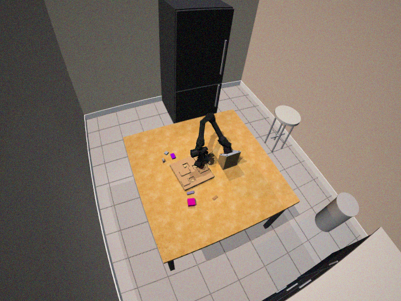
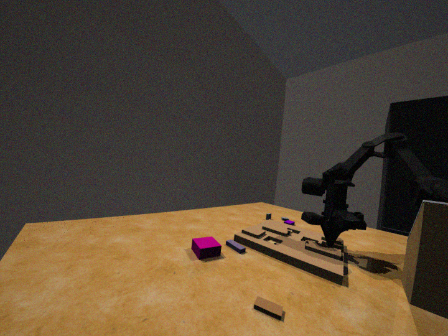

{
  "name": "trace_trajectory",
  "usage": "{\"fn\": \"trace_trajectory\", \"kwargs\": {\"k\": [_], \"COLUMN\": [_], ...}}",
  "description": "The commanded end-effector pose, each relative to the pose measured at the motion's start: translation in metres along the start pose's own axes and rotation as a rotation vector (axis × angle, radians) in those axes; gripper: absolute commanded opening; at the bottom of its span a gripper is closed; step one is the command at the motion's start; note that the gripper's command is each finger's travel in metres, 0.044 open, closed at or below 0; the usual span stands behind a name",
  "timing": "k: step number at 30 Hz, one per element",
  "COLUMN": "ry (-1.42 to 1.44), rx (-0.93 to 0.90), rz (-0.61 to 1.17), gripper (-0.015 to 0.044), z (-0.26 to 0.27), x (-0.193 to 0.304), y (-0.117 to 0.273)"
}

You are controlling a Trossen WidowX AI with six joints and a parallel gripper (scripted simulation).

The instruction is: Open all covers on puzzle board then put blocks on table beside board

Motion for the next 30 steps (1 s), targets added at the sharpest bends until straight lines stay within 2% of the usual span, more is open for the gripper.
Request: {"fn": "trace_trajectory", "kwargs": {"k": [1,30], "ry": [-0.008,-0.008], "rx": [-0.004,-0.004], "rz": [0.003,0.002], "gripper": [0.0,0.0], "z": [0.001,0.0], "x": [0.003,-0.003], "y": [-0.002,0.013]}}
Point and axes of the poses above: the point midway between the two fingers, 35 mm back from their tips, its own y axis back along the fingers, its own z axis across the jaws, x = y × z, the point moved 3 cm from there along y, back along the fingers, and after that the axes turned 5 degrees about -y, right-handed, at the moved point
